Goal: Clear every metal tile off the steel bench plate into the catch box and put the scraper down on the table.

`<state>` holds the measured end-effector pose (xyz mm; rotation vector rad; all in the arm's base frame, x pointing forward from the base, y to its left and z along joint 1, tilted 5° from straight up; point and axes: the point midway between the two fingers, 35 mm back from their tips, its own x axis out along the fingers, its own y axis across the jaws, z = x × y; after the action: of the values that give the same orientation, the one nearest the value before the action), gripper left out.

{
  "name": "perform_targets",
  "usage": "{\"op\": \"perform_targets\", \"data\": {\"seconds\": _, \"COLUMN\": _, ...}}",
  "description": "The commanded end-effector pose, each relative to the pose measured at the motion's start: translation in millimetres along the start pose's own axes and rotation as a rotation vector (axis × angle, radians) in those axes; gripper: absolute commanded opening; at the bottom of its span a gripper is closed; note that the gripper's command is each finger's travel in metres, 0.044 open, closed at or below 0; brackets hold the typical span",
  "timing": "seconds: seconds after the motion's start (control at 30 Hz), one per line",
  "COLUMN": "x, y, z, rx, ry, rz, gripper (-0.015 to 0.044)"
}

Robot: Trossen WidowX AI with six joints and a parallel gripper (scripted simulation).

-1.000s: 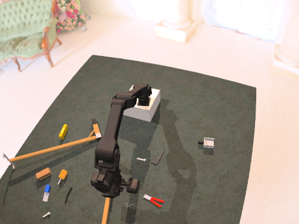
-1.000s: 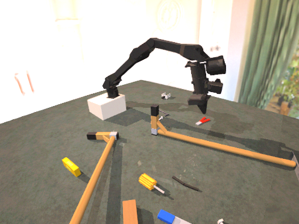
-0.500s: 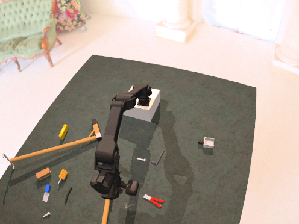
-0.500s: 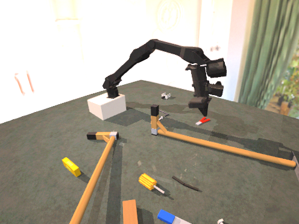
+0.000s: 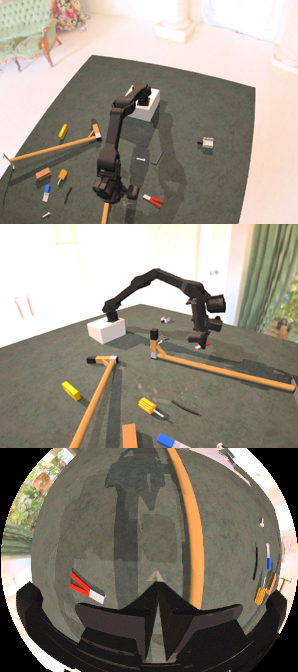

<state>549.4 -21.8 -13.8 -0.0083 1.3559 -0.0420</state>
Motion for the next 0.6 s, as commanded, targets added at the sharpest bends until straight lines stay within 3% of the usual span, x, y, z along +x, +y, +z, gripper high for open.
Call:
{"op": "perform_targets", "data": {"seconds": 0.0, "x": 16.1, "y": -0.8, "z": -5.6, "rx": 0.008, "ry": 0.016, "rz": -0.004, "gripper": 0.0000}}
{"op": "perform_targets", "data": {"seconds": 0.57, "x": 55.4, "y": -0.8, "z": -16.9, "rx": 0.015, "ry": 0.034, "rz": -0.003, "gripper": 0.0000}}
